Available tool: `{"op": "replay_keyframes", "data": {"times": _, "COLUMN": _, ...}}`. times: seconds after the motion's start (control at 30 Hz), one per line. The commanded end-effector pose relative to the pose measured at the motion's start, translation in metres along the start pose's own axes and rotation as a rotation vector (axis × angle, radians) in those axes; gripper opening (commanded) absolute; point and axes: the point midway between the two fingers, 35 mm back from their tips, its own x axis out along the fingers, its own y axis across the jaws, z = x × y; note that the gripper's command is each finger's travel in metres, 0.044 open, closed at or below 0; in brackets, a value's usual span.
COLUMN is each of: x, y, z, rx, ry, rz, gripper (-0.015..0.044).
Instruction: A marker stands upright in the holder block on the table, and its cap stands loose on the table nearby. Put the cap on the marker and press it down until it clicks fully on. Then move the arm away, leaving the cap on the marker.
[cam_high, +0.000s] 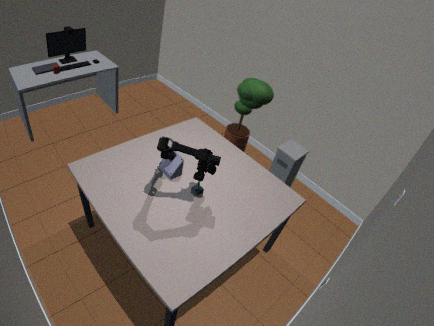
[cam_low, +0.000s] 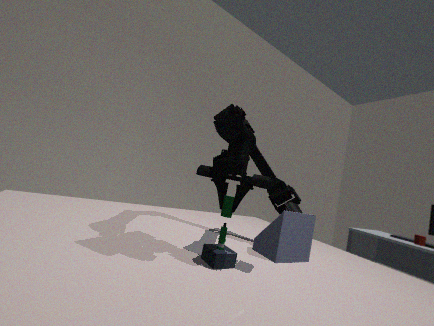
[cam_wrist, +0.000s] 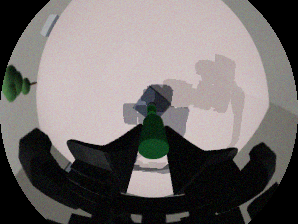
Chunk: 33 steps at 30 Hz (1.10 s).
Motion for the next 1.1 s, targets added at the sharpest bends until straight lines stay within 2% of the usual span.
{"op": "replay_keyframes", "data": {"times": 0.0, "x": 0.003, "y": 0.002, "z": 0.0, "rx": -0.001, "ry": 0.003, "rz": 0.0, "gripper": 0.0}}
{"op": "replay_keyframes", "data": {"times": 1.07, "x": 0.053, "y": 0.001, "z": 0.0, "rx": 0.0, "ry": 0.003, "rz": -0.001, "gripper": 0.0}}
